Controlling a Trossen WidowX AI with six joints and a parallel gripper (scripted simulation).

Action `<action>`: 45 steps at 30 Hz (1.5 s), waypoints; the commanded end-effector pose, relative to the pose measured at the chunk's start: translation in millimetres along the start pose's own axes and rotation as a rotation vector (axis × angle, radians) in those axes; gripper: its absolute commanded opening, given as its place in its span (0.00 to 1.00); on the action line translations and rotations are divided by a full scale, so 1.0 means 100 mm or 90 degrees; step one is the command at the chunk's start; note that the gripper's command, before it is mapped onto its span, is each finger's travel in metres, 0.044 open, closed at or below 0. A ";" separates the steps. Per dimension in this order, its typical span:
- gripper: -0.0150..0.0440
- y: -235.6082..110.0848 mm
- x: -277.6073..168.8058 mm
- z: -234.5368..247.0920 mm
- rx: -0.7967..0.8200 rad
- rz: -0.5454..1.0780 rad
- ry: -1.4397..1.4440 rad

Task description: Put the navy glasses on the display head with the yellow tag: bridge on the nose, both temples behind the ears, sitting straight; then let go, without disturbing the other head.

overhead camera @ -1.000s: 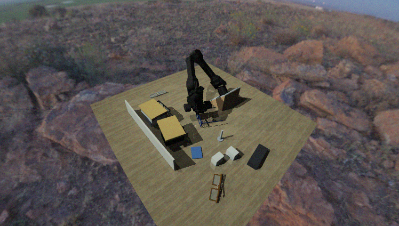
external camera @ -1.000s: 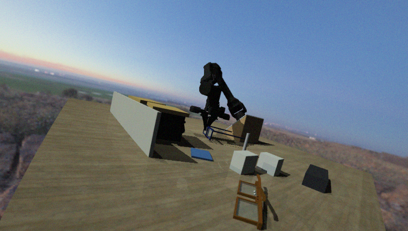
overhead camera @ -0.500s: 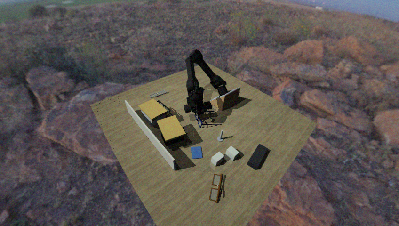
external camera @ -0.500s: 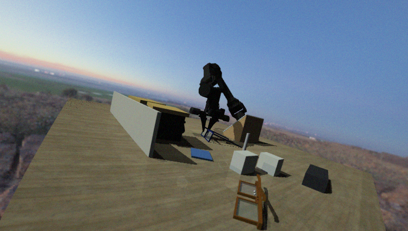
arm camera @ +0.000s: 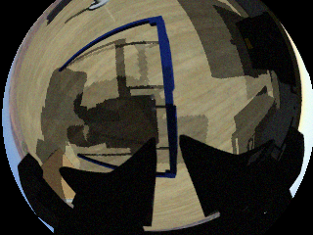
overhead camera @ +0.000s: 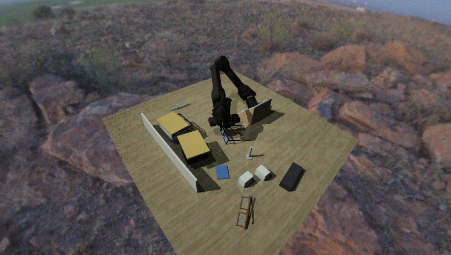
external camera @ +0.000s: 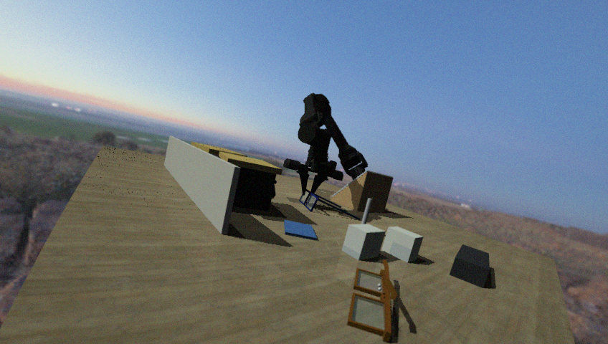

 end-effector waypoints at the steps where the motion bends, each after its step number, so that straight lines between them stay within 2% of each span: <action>1: 0.44 -0.02 -0.01 0.04 0.003 0.000 0.001; 11: 0.44 -0.07 -0.02 0.09 0.003 0.002 -0.001; 17: 0.44 -0.51 0.00 -0.02 0.004 0.001 -0.001; 20: 0.44 -0.54 0.00 -0.03 0.004 0.001 -0.001; 24: 0.59 -0.47 0.01 -0.02 -0.001 -0.001 -0.004; 33: 0.59 -0.52 -0.03 0.05 0.004 0.001 0.001; 35: 0.50 -0.52 -0.03 0.05 0.004 0.001 0.001; 36: 0.49 -0.52 -0.03 0.05 0.004 0.001 0.001; 45: 0.49 -0.51 -0.02 0.05 0.004 0.001 0.001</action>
Point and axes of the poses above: the point midway between the two fingers, 35 mm back from their tips, its own y axis out along the fingers, its own z axis across the jaws, x = y × z, the point moved 4 cm from there along -y, back along the fingers, and after that the axes turned 6 degrees about y, right-handed, at the moved point
